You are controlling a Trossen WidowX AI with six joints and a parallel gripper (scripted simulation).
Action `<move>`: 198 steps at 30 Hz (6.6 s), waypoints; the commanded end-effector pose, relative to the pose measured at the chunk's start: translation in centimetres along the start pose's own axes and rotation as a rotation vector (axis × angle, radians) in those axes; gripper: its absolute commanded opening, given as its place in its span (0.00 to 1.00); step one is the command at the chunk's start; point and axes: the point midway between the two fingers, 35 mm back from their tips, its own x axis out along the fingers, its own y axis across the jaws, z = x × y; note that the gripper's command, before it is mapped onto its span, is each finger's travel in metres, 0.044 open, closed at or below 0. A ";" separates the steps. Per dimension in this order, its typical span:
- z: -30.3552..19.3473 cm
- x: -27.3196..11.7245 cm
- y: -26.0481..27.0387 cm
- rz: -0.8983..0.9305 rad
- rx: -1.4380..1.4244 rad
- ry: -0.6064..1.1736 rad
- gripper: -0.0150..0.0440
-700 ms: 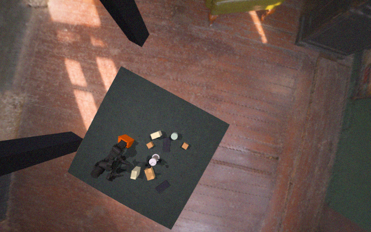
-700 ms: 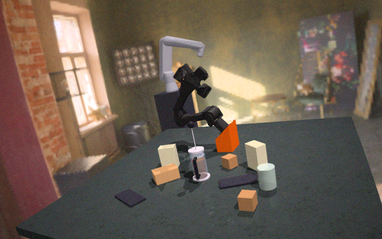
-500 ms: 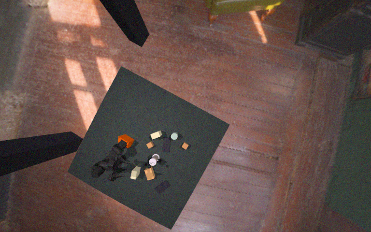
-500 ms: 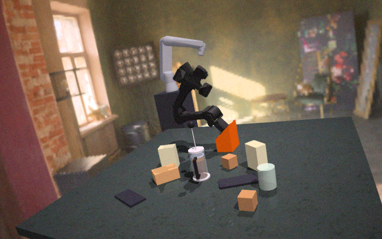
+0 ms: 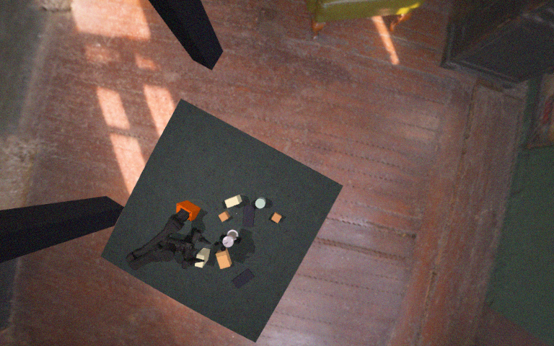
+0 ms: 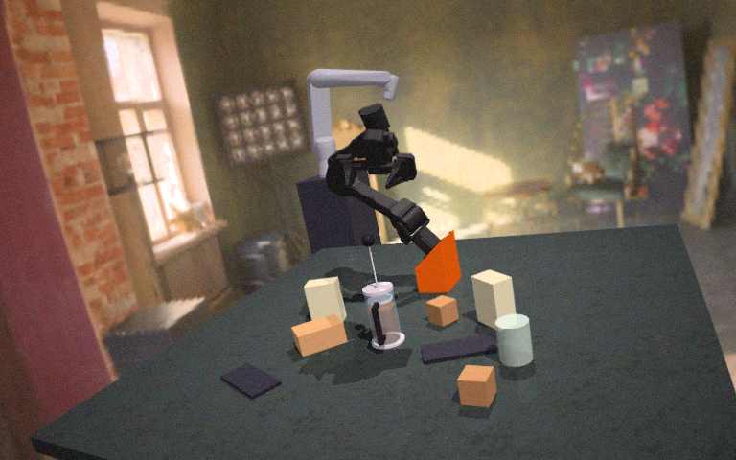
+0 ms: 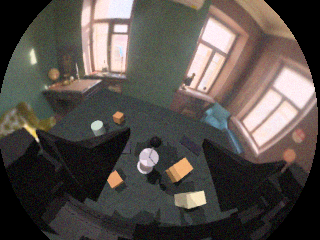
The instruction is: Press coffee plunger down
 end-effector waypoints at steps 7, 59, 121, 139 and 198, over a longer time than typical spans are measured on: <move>-3.5 4.9 1.3 -0.122 0.219 0.135 1.00; -6.5 9.8 1.4 -0.117 0.214 0.129 0.45; -13.3 15.0 2.5 -0.119 0.211 0.127 0.45; -12.8 15.8 2.6 -0.120 0.212 0.126 0.45; -9.6 13.8 2.4 -0.115 0.221 0.127 1.00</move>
